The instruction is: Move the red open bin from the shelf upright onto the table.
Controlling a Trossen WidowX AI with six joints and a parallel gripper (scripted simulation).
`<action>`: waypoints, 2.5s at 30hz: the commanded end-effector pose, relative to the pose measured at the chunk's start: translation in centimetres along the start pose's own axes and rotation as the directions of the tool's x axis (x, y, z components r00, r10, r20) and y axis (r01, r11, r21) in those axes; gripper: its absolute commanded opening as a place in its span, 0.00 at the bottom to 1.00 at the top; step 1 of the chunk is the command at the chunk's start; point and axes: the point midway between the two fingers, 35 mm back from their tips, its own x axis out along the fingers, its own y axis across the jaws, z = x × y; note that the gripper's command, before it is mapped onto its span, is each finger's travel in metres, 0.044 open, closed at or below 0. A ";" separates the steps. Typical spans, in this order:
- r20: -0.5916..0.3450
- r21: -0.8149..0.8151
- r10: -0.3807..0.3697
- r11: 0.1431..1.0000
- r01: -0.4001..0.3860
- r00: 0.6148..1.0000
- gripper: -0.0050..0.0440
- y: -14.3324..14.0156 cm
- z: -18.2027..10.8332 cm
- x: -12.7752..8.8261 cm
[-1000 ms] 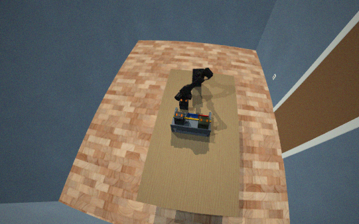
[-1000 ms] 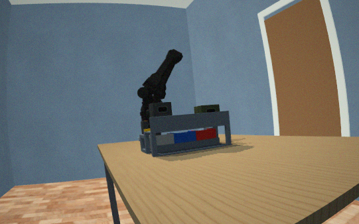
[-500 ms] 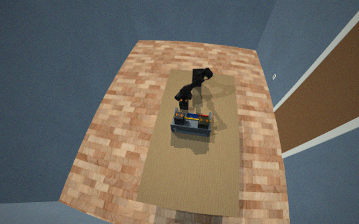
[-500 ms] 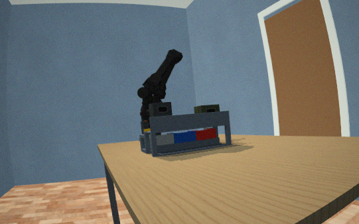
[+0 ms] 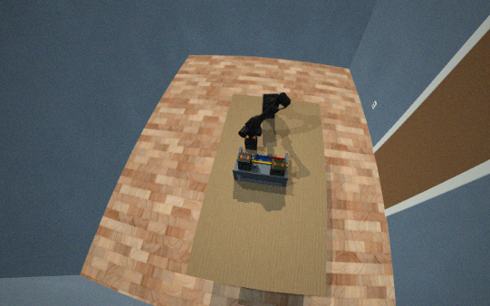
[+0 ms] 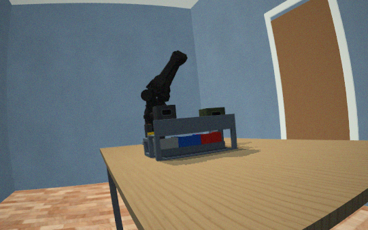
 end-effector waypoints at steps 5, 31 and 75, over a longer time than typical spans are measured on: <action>-0.030 -0.012 -0.038 0.999 0.038 0.999 0.10 -1.1 -0.4 -1.2; -0.030 -0.012 -0.038 0.999 0.038 0.999 0.10 -1.2 -0.4 -1.2; -0.030 -0.012 -0.038 0.999 0.038 0.999 0.10 -1.2 -0.4 -1.2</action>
